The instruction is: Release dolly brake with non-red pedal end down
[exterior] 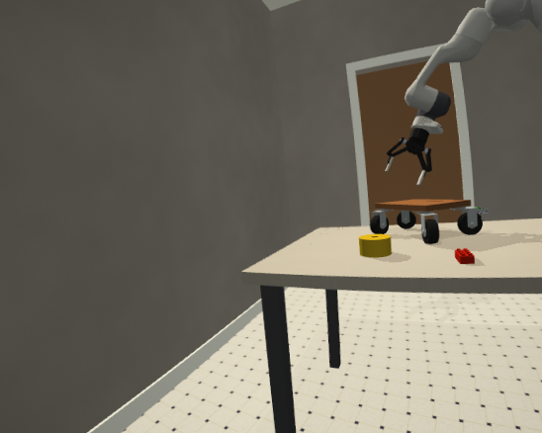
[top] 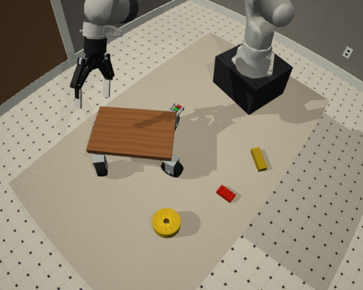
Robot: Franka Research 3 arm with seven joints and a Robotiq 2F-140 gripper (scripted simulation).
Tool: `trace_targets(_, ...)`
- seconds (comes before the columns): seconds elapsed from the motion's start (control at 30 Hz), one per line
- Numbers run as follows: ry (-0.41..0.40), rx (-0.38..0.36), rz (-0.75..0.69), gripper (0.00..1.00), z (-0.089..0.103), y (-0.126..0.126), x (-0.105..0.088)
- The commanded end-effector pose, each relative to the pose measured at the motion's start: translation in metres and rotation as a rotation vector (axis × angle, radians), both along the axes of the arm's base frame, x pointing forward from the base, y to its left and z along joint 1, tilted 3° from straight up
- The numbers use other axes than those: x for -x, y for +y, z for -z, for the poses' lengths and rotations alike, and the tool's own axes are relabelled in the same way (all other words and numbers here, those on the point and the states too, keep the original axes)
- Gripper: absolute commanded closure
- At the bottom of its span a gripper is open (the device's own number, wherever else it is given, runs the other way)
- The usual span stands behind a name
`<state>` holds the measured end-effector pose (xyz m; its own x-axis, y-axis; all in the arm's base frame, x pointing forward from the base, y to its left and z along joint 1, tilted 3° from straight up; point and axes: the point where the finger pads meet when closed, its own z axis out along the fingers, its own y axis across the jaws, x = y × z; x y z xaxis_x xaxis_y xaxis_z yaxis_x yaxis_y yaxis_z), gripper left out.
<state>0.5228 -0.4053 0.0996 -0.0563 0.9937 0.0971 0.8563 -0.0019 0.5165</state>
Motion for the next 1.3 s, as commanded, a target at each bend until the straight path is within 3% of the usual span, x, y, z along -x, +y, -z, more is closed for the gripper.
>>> trace_targets(0.0,0.0,0.0,0.0,0.0,0.0,0.0,0.0)
trace_targets(0.53,0.0,0.0,0.0,0.0,0.0,0.0,0.0)
trace_targets(0.57,0.0,0.0,0.0,1.0,0.0,0.0,0.0)
trace_targets(0.67,0.027,-0.007,-0.004,1.0,-0.002,0.015,0.007)
trace_targets(0.83,0.152,-0.021,-0.016,1.0,-0.008,0.079,0.046)
trace_targets(0.97,0.152,-0.021,-0.016,1.0,-0.008,0.079,0.046)
trace_targets(1.0,0.196,-0.017,-0.019,1.0,-0.009,0.1,0.062)
trace_targets(1.17,0.196,-0.017,-0.019,1.0,-0.009,0.1,0.062)
trace_targets(1.2,0.242,-0.009,-0.021,1.0,-0.008,0.121,0.08)
trace_targets(1.27,0.242,-0.009,-0.021,1.0,-0.008,0.121,0.08)
